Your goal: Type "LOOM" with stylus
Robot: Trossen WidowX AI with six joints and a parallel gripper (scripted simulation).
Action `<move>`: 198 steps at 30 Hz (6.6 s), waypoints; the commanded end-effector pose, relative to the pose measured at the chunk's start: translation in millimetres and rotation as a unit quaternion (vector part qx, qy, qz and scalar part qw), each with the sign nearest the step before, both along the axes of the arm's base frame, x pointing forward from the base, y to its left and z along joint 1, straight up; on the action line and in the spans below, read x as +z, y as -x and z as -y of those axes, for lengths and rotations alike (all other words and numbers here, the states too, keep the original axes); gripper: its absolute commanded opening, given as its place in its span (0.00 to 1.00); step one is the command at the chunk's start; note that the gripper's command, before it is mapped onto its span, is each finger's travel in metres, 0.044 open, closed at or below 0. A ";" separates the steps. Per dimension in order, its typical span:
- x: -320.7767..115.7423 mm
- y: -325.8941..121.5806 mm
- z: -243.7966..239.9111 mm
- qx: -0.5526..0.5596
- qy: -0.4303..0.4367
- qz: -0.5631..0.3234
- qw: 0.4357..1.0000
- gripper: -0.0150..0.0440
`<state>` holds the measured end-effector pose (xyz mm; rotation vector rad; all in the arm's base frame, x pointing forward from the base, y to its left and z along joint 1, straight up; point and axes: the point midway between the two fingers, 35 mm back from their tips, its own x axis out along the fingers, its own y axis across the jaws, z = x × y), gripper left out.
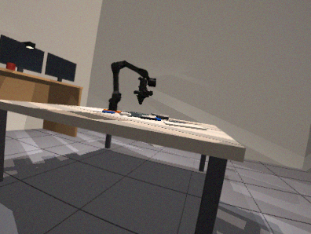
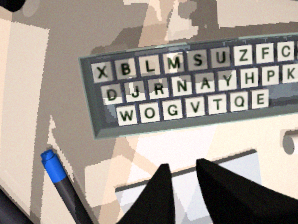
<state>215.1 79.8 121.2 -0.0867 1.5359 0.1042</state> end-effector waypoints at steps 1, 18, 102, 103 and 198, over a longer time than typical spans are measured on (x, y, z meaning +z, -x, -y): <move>0.0 0.0 0.0 0.000 0.000 0.000 1.000 0.34; -4.6 -3.2 24.6 0.041 -0.006 -0.017 0.999 0.51; -65.5 116.8 233.8 0.469 -0.128 0.199 0.851 0.51; -66.4 116.8 233.8 0.469 -0.128 0.199 0.851 0.51; -41.2 72.3 214.4 0.266 -0.217 0.173 0.923 0.25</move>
